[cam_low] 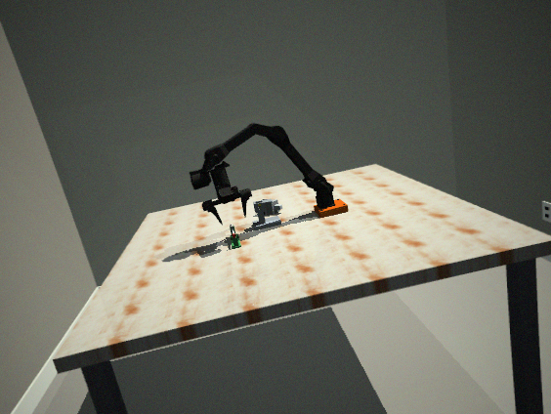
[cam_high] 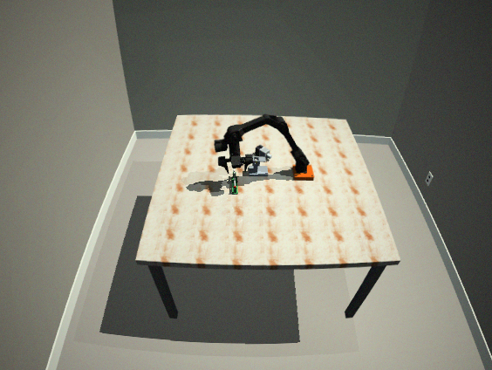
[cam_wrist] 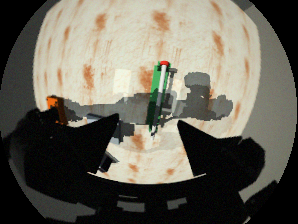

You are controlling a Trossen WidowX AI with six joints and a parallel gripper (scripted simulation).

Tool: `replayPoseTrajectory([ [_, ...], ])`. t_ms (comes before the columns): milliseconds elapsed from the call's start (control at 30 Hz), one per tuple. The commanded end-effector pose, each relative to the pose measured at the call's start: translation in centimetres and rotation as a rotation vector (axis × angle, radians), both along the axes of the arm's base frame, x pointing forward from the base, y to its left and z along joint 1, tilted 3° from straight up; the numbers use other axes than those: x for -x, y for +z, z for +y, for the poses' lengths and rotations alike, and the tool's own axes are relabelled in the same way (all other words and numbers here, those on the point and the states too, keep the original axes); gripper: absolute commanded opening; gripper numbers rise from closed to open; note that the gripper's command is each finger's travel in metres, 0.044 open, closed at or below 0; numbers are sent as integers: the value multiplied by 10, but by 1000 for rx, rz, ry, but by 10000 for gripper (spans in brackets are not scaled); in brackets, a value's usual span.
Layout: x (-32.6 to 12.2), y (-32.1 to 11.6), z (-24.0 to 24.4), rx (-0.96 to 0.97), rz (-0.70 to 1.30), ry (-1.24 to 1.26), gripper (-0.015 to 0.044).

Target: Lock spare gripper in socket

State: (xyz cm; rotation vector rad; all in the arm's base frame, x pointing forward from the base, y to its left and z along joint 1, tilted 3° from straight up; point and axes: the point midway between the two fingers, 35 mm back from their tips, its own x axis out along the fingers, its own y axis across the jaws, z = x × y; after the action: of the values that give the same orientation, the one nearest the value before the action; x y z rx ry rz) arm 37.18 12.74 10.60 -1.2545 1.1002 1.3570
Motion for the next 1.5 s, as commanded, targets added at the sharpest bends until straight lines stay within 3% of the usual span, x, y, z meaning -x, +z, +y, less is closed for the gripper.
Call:
replayPoseTrajectory([
  [0,1,11,0,0,-1,0,440],
  [567,5,36,-1,4,14,1,440],
  [867,11,92,-1,-18,-46,-13,440],
  [1000,10,85,-4,-13,-40,-31,440],
  [1200,22,85,-102,5,-24,-750,440],
  [1467,65,78,-195,12,-9,-1548,440],
])
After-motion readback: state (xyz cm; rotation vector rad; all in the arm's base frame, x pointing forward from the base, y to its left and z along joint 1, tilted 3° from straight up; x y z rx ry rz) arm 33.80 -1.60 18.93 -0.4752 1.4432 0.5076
